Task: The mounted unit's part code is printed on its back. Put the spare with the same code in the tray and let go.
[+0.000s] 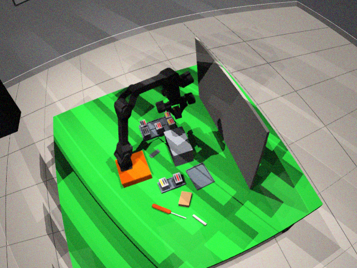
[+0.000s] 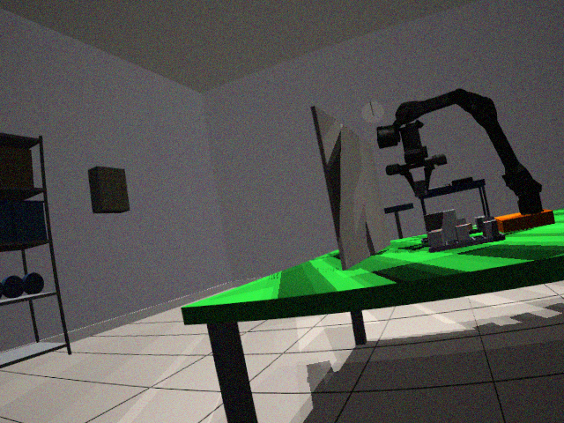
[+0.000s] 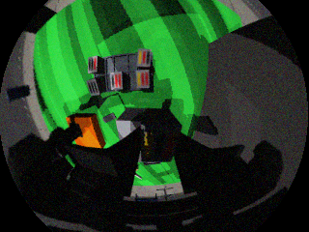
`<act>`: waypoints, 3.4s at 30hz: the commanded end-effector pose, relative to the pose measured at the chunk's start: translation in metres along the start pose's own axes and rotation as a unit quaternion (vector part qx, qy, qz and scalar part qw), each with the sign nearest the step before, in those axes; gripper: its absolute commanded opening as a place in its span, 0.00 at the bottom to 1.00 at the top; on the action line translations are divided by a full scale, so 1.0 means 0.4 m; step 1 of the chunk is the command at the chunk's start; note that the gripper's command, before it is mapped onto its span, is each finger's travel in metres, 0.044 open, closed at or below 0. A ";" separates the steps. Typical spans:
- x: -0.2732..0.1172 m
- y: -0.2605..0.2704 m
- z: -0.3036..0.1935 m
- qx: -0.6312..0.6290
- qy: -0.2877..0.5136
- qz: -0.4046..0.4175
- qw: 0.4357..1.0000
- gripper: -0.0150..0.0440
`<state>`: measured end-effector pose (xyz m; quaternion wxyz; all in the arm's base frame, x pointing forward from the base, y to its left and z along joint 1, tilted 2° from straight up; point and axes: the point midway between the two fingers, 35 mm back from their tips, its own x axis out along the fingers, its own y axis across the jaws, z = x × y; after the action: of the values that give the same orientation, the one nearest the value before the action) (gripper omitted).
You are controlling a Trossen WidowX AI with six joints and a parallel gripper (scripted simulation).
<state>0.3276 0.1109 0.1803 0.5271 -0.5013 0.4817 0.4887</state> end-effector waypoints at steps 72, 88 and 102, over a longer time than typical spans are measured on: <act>0.043 -0.052 -0.716 -0.044 0.007 0.011 0.999 0.25; 0.074 -0.057 -0.719 -0.044 0.007 0.011 0.999 0.25; 0.101 -0.060 -0.722 -0.044 0.007 0.011 0.999 0.25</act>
<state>0.3480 -0.1769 0.1336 0.4960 -0.5210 0.4706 0.5109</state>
